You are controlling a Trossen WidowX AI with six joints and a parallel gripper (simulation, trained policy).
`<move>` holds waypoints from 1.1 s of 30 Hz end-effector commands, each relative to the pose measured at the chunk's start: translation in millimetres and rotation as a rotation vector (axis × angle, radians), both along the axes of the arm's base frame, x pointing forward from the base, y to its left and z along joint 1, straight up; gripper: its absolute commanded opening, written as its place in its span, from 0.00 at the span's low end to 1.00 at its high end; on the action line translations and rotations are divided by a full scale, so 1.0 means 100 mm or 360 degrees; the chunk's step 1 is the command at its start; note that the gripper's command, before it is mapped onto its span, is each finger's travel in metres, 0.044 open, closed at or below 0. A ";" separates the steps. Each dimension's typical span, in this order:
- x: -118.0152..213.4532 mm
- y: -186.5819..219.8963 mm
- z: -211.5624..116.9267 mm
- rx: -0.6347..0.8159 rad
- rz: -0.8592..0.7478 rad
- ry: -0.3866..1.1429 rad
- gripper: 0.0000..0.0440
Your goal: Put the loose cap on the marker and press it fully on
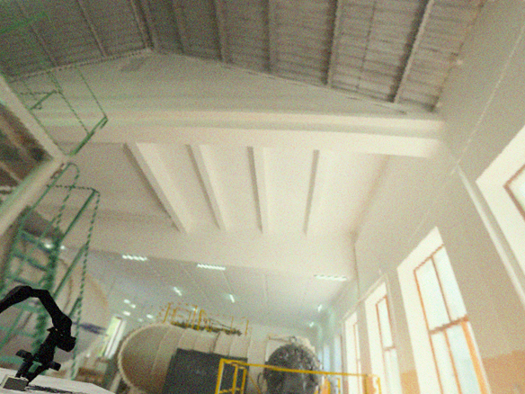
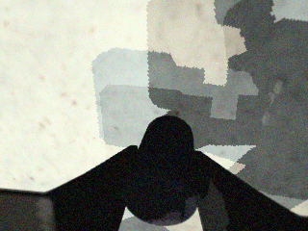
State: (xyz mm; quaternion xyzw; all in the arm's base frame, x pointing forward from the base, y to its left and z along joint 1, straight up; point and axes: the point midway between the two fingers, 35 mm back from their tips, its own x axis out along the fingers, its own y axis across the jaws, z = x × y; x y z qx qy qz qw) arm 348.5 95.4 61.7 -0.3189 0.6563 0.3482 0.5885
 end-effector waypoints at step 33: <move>-0.20 -0.62 1.05 0.0006 -0.0059 -0.0103 0.01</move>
